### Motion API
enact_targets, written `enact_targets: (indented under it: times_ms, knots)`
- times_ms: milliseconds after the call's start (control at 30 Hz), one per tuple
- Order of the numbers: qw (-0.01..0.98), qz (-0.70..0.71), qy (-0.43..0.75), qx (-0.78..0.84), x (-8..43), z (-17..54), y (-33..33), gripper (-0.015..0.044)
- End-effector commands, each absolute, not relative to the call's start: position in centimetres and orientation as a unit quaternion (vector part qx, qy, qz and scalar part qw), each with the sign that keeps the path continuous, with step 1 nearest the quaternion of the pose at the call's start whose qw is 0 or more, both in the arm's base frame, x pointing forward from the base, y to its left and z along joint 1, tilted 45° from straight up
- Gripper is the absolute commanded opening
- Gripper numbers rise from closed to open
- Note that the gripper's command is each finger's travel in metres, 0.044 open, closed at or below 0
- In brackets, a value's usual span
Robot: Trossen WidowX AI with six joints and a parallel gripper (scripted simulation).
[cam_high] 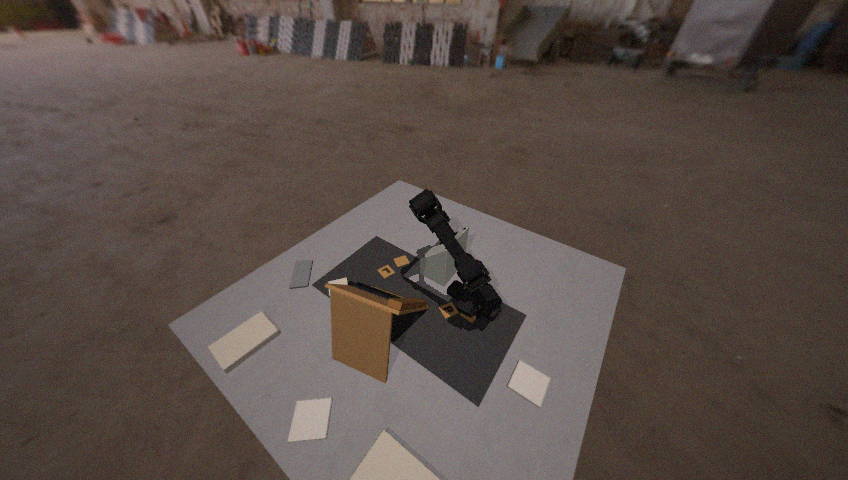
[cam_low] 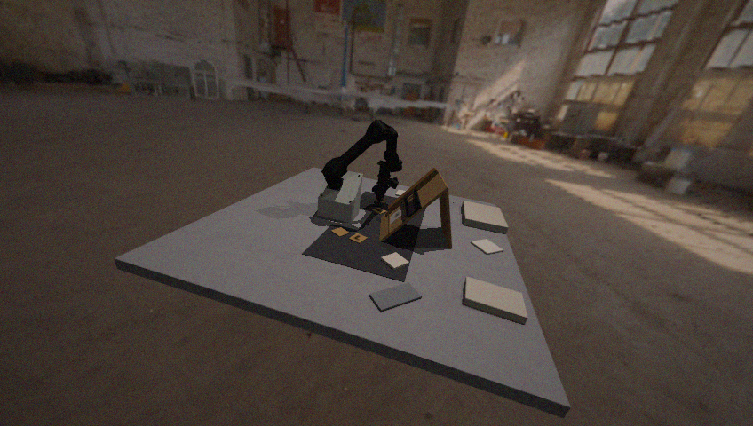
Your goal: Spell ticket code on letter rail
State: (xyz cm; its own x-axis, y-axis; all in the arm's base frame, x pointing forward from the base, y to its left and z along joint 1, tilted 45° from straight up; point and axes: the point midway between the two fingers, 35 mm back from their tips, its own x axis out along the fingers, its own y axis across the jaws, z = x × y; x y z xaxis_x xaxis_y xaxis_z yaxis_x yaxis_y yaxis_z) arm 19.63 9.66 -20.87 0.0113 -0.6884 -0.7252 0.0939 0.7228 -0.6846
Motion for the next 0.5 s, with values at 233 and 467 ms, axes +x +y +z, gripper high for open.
enact_targets:
  times_ms: [233, 467]
  knots:
    - [0.681, -0.240, 0.659, -0.213, 22.1, -19.1, 11.4, 0.0000]
    - [0.695, -0.198, 0.663, -0.194, 24.1, -17.4, 13.1, 0.0000]
